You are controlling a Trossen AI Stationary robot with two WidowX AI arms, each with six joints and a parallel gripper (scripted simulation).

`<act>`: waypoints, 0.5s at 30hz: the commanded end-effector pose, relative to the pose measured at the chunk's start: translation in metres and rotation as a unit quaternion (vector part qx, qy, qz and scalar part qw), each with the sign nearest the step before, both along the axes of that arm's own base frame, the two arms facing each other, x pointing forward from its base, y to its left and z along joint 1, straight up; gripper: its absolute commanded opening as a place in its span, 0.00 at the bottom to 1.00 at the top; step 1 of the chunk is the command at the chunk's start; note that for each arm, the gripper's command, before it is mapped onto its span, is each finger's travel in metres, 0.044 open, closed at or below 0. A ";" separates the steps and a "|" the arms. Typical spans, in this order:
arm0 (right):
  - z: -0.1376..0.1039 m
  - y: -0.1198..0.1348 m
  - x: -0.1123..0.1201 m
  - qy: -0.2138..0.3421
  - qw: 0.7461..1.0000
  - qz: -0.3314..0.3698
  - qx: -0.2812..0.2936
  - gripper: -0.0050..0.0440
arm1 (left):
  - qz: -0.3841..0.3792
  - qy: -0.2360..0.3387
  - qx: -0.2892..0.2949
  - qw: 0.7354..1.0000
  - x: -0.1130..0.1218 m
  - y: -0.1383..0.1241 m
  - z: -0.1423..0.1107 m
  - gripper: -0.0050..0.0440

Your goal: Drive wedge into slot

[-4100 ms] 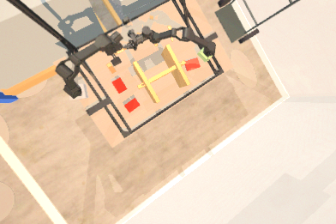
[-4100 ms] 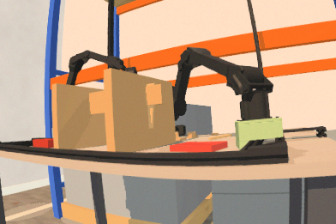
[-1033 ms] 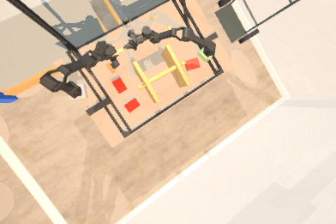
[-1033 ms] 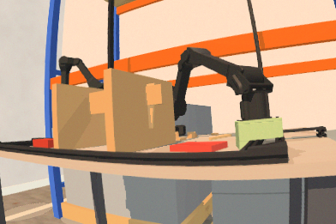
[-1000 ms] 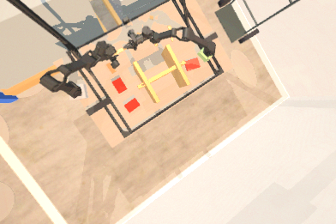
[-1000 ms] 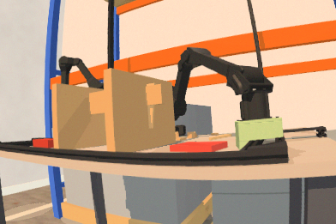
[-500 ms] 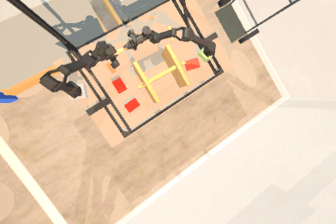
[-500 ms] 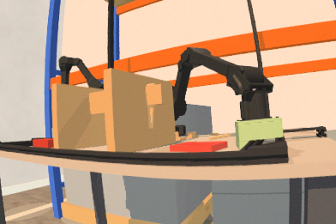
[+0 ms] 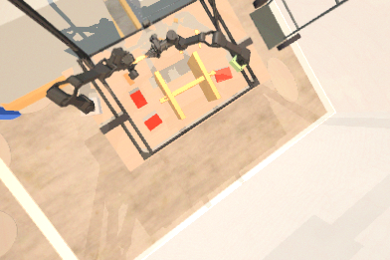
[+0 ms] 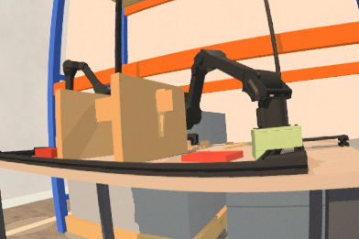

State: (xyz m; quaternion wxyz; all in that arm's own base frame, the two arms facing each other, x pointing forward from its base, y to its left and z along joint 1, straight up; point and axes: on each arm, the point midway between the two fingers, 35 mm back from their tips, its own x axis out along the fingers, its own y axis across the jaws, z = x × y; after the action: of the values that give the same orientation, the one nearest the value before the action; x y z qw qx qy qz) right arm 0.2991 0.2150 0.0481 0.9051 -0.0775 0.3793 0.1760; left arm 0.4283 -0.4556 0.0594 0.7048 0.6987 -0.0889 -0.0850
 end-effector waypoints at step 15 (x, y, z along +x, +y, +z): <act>0.000 0.000 0.000 -0.001 1.000 0.000 0.001 0.10 | -0.015 0.013 -0.028 0.999 -0.071 0.020 0.018 0.74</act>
State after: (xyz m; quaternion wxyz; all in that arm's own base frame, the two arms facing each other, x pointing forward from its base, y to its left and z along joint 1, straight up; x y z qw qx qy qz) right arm 0.2990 0.2148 0.0480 0.9050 -0.0776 0.3796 0.1758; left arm 0.3440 -0.4426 0.0502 0.7008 0.6990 -0.0925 -0.1082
